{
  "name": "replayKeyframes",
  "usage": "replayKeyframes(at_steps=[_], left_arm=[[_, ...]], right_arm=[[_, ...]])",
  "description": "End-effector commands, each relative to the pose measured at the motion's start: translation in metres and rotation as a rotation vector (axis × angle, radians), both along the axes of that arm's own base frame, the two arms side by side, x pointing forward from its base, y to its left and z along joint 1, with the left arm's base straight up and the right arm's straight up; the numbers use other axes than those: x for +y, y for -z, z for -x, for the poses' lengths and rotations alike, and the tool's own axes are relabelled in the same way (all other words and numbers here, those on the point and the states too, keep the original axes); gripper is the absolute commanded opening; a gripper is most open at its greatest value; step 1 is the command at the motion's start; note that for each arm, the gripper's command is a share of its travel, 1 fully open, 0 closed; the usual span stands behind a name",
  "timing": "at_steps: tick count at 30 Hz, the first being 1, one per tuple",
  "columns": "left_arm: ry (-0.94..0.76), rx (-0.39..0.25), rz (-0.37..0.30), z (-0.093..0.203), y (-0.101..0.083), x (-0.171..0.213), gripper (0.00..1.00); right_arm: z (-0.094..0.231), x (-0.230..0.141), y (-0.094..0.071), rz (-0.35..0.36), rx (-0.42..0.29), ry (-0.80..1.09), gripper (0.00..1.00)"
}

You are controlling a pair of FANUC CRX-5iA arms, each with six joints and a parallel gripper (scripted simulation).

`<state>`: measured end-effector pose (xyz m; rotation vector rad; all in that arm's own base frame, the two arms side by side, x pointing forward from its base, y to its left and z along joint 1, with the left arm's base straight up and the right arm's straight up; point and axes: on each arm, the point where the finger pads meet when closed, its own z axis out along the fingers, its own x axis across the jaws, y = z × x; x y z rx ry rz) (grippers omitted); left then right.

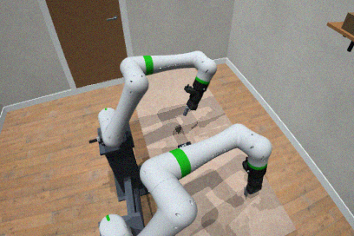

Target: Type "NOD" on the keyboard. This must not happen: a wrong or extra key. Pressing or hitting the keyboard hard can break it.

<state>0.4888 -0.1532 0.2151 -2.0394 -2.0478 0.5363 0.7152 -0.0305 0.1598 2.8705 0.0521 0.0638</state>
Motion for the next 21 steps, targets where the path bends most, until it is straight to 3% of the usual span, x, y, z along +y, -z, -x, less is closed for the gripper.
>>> replayKeyframes(at_steps=[1,2,3,16,19,21], left_arm=[[0.007,0.009,-0.028,0.006,0.023,-0.053,0.0],[0.007,0.009,-0.028,0.006,0.023,-0.053,0.0],[0.011,0.013,-0.039,0.014,0.037,-0.083,0.0],[0.032,0.031,-0.108,0.074,0.095,-0.201,0.0],[0.033,0.031,-0.109,0.075,0.096,-0.203,0.0],[0.033,0.032,-0.109,0.075,0.096,-0.203,0.0]], right_arm=[[0.014,-0.056,-0.011,-0.012,0.019,0.005,1.0],[0.014,-0.056,-0.011,-0.012,0.019,0.005,1.0],[0.026,-0.089,-0.016,-0.018,0.029,0.009,1.0],[0.097,-0.218,-0.038,-0.059,0.076,0.027,1.0],[0.104,-0.227,-0.04,-0.062,0.079,0.028,1.0],[0.131,-0.262,-0.046,-0.076,0.089,0.033,1.0]])
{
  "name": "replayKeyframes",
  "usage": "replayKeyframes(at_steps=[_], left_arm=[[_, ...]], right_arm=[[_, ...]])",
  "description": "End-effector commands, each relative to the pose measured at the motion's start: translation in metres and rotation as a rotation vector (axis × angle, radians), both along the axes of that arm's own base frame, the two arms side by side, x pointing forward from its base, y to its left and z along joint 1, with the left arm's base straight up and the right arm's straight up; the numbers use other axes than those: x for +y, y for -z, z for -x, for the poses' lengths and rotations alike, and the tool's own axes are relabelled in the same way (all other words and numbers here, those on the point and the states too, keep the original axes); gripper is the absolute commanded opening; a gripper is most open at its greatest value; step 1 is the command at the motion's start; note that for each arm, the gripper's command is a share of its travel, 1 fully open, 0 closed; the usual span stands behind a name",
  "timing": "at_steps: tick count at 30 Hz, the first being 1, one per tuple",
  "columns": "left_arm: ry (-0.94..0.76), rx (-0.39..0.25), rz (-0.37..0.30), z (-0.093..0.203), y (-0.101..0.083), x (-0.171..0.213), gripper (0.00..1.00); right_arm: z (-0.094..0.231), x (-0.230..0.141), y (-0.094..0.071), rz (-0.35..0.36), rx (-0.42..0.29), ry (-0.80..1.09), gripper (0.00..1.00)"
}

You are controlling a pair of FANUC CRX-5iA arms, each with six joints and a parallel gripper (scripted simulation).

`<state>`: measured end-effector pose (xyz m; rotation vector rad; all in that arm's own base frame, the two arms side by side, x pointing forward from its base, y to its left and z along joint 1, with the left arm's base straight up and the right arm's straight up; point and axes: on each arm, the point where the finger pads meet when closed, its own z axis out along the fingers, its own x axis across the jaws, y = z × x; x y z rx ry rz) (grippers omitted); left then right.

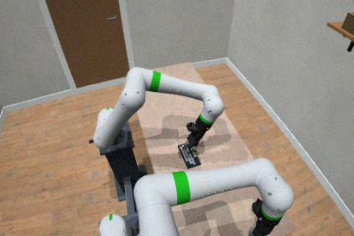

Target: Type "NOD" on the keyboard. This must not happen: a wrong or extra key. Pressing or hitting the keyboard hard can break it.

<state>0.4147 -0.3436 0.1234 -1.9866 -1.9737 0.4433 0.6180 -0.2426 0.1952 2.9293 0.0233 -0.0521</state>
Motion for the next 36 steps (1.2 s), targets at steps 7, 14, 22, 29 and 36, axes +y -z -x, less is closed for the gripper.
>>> replayKeyframes(at_steps=[7,14,22,29,36], left_arm=[[-0.001,-0.003,-0.003,0.001,0.006,-0.013,0.0],[-0.001,-0.003,-0.003,0.001,0.016,-0.013,0.0],[-0.001,-0.003,-0.003,0.001,0.04,-0.013,0.0],[-0.001,-0.003,-0.003,0.001,0.064,-0.013,0.0],[-0.001,-0.003,-0.003,0.0,0.074,-0.013,0.0]], right_arm=[[0.089,-0.106,-0.022,-0.046,0.025,0.011,1.0],[0.142,-0.15,-0.032,-0.07,0.033,0.017,1.0],[0.227,-0.201,-0.046,-0.105,0.037,0.024,1.0],[0.301,-0.231,-0.056,-0.133,0.034,0.028,1.0],[0.373,-0.249,-0.066,-0.157,0.026,0.031,1.0]])
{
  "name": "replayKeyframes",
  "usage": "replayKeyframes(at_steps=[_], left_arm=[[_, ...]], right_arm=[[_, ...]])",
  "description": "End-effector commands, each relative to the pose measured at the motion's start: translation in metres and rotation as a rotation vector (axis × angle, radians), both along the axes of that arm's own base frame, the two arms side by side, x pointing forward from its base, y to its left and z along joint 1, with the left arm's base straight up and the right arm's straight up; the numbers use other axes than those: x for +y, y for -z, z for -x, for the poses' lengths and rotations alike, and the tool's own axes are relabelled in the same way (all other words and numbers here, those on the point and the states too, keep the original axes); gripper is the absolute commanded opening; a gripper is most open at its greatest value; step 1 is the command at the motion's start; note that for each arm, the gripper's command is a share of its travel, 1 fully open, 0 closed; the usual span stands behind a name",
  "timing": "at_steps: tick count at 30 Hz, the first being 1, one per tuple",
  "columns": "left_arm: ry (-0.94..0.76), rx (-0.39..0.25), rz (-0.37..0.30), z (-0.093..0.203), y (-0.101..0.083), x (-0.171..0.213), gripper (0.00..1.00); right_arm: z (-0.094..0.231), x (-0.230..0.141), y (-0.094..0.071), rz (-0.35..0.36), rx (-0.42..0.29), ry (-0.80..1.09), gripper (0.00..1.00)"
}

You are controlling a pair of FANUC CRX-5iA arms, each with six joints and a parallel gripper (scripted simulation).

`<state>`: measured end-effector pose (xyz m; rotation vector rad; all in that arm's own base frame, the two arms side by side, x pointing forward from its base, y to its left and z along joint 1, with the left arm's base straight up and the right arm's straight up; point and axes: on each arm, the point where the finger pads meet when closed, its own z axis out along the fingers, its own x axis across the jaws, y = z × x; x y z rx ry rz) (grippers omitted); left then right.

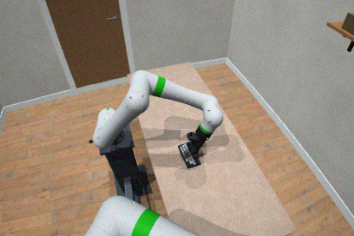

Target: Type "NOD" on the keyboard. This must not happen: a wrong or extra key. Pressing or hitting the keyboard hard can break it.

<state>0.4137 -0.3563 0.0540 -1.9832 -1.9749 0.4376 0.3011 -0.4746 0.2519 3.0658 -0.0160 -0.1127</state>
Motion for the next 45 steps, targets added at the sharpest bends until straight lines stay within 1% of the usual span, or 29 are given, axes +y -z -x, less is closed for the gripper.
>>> replayKeyframes(at_steps=[1,11,13,14,17,20,23,28,35,45], left_arm=[[0.0,-0.002,0.002,-0.001,0.005,-0.001,0.0],[0.0,-0.002,0.002,-0.001,0.007,-0.001,0.0],[0.0,-0.002,0.002,-0.001,0.007,-0.001,0.0],[0.0,-0.002,0.002,-0.001,0.008,-0.001,0.0],[0.0,-0.002,0.002,-0.001,0.01,-0.001,0.0],[0.0,-0.002,0.002,-0.001,0.012,-0.001,0.0],[0.0,-0.002,0.002,-0.001,0.013,-0.001,0.0],[0.0,-0.002,0.002,-0.001,0.013,-0.001,0.0],[0.0,-0.002,0.002,-0.001,0.014,-0.001,0.0],[0.0,-0.002,0.002,-0.001,0.015,-0.001,0.0]], right_arm=[[0.067,-0.019,-0.01,-0.023,-0.012,-0.001,1.0],[0.178,-0.025,-0.024,-0.052,-0.035,0.003,1.0],[0.178,-0.025,-0.024,-0.052,-0.035,0.003,1.0],[0.2,-0.024,-0.026,-0.056,-0.039,0.003,1.0],[0.236,-0.019,-0.03,-0.063,-0.049,0.004,1.0],[0.263,-0.013,-0.033,-0.067,-0.058,0.004,1.0],[0.283,-0.008,-0.035,-0.07,-0.065,0.004,1.0],[0.302,-0.002,-0.037,-0.072,-0.072,0.004,1.0],[0.308,0.0,-0.038,-0.073,-0.074,0.004,1.0],[0.308,0.0,-0.038,-0.073,-0.074,0.004,1.0]])
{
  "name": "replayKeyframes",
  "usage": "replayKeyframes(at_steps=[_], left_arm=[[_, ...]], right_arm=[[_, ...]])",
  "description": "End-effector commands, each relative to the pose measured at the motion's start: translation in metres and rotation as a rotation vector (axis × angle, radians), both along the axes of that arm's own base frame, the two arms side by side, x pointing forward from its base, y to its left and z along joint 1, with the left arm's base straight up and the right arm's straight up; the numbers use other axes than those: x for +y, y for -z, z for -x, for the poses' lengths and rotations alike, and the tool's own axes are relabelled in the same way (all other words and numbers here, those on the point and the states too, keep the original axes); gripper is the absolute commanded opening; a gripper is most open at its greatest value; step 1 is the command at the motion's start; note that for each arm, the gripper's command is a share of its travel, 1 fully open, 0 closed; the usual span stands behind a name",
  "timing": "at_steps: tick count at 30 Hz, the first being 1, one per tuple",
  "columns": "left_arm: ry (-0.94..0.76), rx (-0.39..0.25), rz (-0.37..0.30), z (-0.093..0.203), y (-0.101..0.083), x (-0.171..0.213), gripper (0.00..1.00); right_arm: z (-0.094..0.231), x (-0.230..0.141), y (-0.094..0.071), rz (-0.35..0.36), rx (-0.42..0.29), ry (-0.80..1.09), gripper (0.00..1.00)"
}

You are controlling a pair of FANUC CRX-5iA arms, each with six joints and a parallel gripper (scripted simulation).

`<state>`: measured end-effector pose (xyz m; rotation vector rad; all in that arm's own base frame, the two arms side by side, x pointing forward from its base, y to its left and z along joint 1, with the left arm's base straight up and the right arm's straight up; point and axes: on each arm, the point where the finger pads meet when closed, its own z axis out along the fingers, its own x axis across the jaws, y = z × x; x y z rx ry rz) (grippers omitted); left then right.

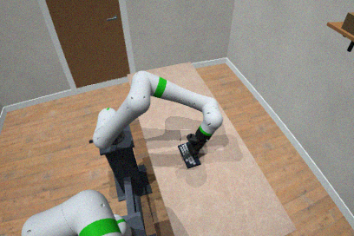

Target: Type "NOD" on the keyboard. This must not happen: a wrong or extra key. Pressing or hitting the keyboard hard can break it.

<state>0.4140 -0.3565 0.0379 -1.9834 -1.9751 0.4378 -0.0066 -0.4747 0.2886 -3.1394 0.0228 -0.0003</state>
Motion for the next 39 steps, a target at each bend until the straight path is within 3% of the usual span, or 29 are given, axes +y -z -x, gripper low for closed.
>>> replayKeyframes(at_steps=[1,26,39], left_arm=[[0.0,-0.002,0.002,0.0,-0.001,-0.001,0.0],[0.0,-0.002,0.002,0.0,0.002,-0.001,0.0],[0.0,-0.002,0.002,0.0,-0.009,-0.001,0.0]], right_arm=[[0.0,0.0,-0.001,0.002,0.0,0.0,1.0],[0.0,0.0,-0.001,0.002,0.0,0.0,1.0],[0.0,0.0,-0.001,0.002,0.0,0.0,1.0]])
